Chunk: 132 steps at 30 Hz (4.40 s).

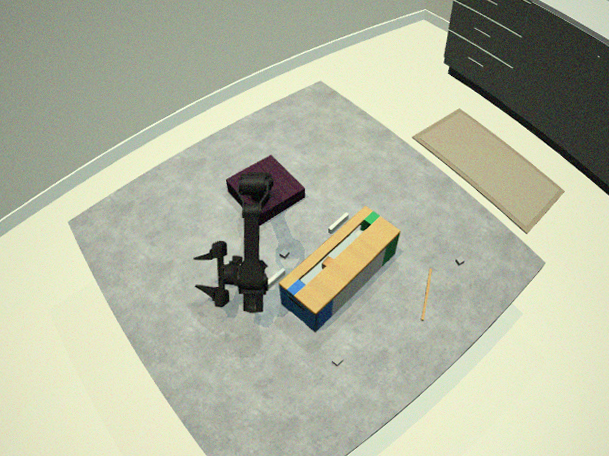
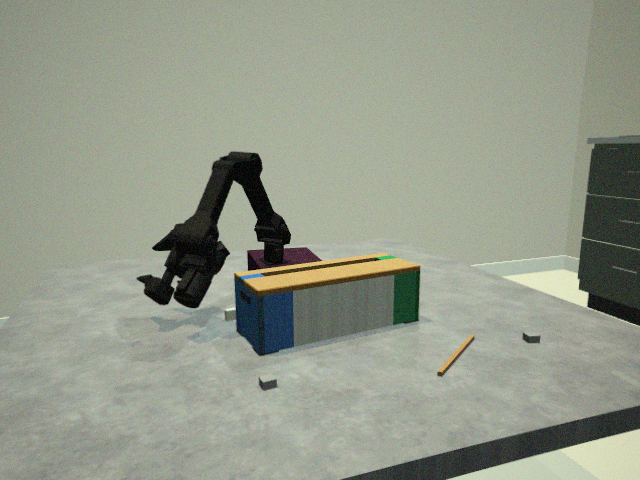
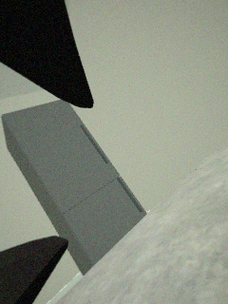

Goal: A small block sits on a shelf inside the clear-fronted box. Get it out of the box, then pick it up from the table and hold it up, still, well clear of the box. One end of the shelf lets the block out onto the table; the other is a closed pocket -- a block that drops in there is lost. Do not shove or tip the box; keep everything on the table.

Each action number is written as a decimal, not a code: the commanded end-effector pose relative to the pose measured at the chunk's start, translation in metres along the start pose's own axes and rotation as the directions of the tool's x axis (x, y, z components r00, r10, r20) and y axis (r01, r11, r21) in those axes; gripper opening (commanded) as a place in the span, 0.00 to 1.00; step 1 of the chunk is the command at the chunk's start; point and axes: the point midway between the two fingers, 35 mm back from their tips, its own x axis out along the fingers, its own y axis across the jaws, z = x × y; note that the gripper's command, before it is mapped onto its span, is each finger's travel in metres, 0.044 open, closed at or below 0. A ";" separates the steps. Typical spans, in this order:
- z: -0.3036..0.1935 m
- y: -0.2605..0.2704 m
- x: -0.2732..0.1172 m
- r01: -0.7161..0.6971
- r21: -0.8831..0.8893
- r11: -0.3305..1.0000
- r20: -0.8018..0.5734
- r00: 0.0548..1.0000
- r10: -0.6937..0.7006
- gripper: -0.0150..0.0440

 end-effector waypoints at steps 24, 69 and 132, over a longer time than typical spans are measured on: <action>0.008 0.028 -0.162 -0.966 0.256 -0.020 0.719 0.204 -0.665 0.93; 0.055 0.071 -0.286 -0.803 -0.350 -0.482 0.869 -0.086 -0.486 0.93; 0.131 0.067 -0.322 -0.807 -0.352 -0.475 0.868 -0.090 -0.489 0.93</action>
